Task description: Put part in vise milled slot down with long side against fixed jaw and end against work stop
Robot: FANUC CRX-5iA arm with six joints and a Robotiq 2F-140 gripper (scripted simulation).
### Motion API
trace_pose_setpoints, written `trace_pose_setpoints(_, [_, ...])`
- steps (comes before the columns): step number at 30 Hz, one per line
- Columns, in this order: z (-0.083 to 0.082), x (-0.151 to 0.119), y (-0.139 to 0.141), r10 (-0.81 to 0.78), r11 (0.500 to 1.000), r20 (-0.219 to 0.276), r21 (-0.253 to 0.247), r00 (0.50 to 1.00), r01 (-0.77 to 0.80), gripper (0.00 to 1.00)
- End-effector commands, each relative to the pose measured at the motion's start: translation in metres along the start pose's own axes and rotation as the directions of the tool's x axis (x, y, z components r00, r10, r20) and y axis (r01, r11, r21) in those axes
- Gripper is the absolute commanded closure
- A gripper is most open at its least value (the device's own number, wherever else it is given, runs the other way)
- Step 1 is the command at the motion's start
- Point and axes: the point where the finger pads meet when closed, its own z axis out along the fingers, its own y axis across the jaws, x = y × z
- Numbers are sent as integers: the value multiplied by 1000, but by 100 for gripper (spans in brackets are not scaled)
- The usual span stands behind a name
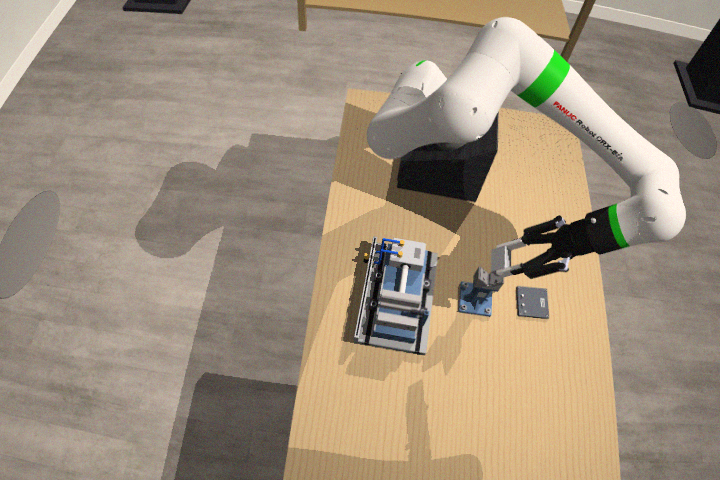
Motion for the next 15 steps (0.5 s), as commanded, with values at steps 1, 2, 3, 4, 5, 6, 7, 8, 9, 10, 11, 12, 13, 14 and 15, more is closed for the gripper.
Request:
trace_pose_setpoints(1, [0, 0, 0, 0, 1000, -14, 0, 1000, 0, 100])
trace_pose_setpoints(2, [0, 0, 0, 0, 1000, -14, 0, 1000, 0, 100])
trace_pose_setpoints(3, [0, 0, 0, 0, 1000, -19, 0, 1000, 0, 100])
trace_pose_setpoints(4, [0, -1, 0, 0, 1000, -24, 0, 1000, 0, 100])
trace_pose_setpoints(5, [0, -1, 0, 0, 1000, -29, 0, 1000, 0, 100])
trace_pose_setpoints(6, [0, -1, 0, 0, 1000, -33, 0, 999, 0, 100])
trace_pose_setpoints(7, [0, -1, 0, 0, 1000, -37, 0, 999, 0, 100])
trace_pose_setpoints(8, [0, -1, 0, 0, 1000, -41, 0, 999, 0, 100])
trace_pose_setpoints(9, [0, -1, 0, 0, 1000, -44, 0, 999, 0, 100])
trace_pose_setpoints(10, [0, -1, 0, 0, 1000, -47, 0, 999, 0, 100])
trace_pose_setpoints(11, [0, -1, 0, 0, 1000, -50, 0, 999, 0, 100])
trace_pose_setpoints(12, [0, -1, 0, 0, 1000, -52, 0, 999, 0, 100])
trace_pose_setpoints(13, [0, -1, 0, 0, 1000, -55, 0, 999, 0, 100])
trace_pose_setpoints(14, [0, -1, 0, 0, 1000, -56, 0, 998, 0, 100])
trace_pose_setpoints(15, [0, -1, 0, 0, 1000, -58, 0, 998, 0, 100])
